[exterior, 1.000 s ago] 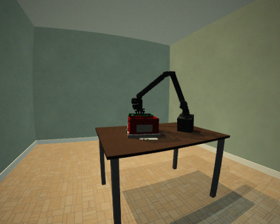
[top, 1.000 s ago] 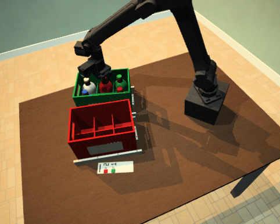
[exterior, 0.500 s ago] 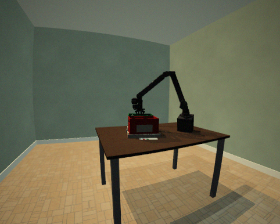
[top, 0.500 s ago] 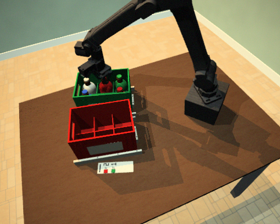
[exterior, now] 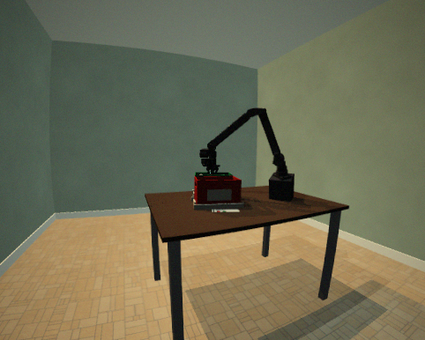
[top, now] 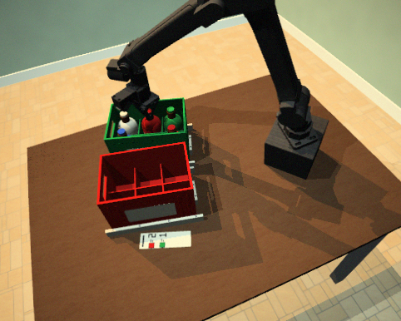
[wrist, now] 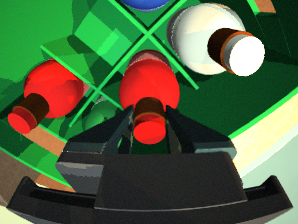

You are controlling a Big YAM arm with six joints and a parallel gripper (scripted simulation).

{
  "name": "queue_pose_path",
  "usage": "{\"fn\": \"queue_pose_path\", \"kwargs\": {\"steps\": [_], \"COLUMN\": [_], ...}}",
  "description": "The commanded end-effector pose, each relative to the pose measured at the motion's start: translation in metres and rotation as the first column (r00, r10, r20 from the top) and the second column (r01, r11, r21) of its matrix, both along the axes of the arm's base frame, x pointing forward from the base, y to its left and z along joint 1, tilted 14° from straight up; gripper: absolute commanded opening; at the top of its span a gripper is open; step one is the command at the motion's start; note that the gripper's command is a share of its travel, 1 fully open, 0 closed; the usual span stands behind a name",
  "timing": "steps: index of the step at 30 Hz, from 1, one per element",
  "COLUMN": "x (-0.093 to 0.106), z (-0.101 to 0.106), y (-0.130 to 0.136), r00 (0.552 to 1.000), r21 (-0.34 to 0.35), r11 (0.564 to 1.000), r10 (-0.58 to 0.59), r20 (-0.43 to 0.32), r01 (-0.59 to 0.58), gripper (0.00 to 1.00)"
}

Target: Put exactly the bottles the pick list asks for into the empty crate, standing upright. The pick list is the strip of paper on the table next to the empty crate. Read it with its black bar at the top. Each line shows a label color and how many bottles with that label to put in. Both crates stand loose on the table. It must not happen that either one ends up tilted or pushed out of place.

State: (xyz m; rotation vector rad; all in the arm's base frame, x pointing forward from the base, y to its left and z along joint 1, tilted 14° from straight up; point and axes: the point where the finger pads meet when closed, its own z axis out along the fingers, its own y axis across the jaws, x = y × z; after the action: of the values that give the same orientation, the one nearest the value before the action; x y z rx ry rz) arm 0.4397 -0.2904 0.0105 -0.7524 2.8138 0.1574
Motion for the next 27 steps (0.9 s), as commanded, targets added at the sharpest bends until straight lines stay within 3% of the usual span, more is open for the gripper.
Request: {"fn": "queue_pose_path", "kwargs": {"steps": [1, 27], "x": [-0.0032, -0.0048], "z": [0.0109, 0.013], "y": [-0.0013, -0.0041], "r00": [1.0, 1.0], "r21": [-0.006, -0.012], "r11": [1.0, 1.0], "r10": [-0.01, -0.011], "r20": [0.007, 0.014], "r01": [0.01, 0.011], "gripper": [0.0, 0.0]}}
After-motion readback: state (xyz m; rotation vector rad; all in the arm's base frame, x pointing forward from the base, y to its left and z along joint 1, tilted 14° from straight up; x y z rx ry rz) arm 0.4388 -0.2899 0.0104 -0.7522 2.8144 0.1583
